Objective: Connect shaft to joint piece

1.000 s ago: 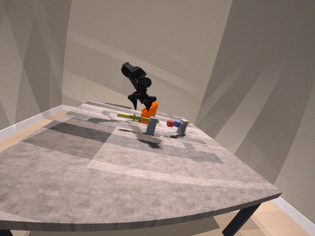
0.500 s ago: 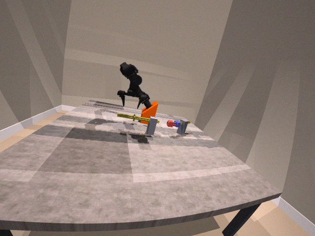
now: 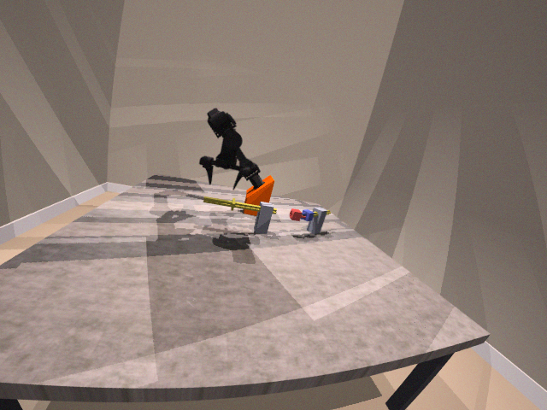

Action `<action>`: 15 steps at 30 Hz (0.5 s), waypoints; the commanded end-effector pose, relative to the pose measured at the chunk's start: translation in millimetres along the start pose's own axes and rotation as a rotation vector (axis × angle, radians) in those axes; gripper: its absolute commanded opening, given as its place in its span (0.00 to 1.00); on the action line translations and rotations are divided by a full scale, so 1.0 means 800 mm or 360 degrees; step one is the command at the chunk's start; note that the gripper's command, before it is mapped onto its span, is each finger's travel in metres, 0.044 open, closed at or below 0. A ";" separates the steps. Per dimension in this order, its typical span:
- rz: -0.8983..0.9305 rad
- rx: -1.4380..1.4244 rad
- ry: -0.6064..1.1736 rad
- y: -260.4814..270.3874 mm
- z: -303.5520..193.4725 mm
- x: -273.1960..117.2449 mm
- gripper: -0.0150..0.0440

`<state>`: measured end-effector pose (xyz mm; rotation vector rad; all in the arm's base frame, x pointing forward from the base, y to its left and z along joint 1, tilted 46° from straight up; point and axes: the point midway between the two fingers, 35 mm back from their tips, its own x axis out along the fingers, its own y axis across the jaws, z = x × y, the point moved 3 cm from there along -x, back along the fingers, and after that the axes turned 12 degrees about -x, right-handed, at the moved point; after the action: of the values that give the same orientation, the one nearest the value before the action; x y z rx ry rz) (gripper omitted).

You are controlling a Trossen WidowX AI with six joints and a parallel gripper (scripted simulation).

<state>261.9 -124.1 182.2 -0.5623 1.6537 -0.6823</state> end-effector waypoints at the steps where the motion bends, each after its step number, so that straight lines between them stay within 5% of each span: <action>1: -0.0006 0.0224 0.0061 -0.003 0.004 0.009 1.00; 15: -0.0066 0.0972 0.0235 -0.005 0.014 0.036 1.00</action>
<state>266.2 -141.7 167.0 -0.1965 1.5173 -1.1067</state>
